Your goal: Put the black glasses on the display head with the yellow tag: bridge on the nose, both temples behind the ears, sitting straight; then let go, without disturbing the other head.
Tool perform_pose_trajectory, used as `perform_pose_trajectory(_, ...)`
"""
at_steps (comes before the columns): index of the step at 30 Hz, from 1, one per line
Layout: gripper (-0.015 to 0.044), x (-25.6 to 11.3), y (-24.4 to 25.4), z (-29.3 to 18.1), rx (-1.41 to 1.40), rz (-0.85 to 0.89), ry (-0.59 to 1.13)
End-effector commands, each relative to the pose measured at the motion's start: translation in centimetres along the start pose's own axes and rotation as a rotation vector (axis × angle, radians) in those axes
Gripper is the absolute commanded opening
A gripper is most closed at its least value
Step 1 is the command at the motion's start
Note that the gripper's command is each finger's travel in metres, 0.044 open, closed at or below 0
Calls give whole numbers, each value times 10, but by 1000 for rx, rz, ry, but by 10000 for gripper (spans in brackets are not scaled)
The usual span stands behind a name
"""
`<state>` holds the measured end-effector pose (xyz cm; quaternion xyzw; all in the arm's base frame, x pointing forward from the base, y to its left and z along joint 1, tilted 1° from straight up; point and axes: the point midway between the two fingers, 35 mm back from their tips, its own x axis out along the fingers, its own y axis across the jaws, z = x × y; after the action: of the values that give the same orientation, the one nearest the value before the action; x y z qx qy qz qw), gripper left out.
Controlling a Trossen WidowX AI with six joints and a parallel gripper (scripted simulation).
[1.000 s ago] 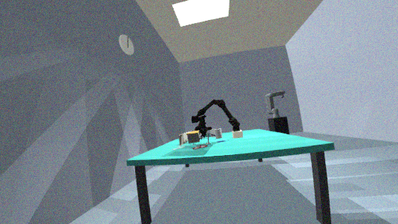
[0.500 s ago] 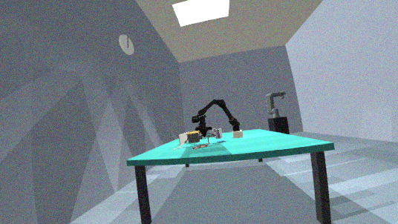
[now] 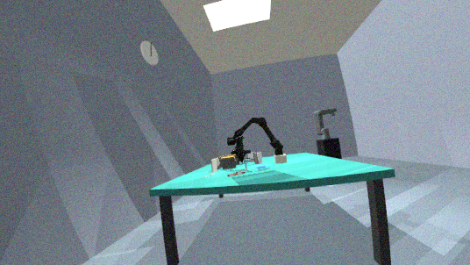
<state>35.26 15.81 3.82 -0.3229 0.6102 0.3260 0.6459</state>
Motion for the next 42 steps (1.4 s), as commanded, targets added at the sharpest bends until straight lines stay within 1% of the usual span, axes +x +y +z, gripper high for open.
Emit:
perform_pose_trajectory(1, 0, -1, 0, -4, -4, -1, 0)
perform_pose_trajectory(39, 0, -1, 0, 2, -4, -1, -1)
perform_pose_trajectory(42, 0, -7, 0, 3, -4, -1, -1)
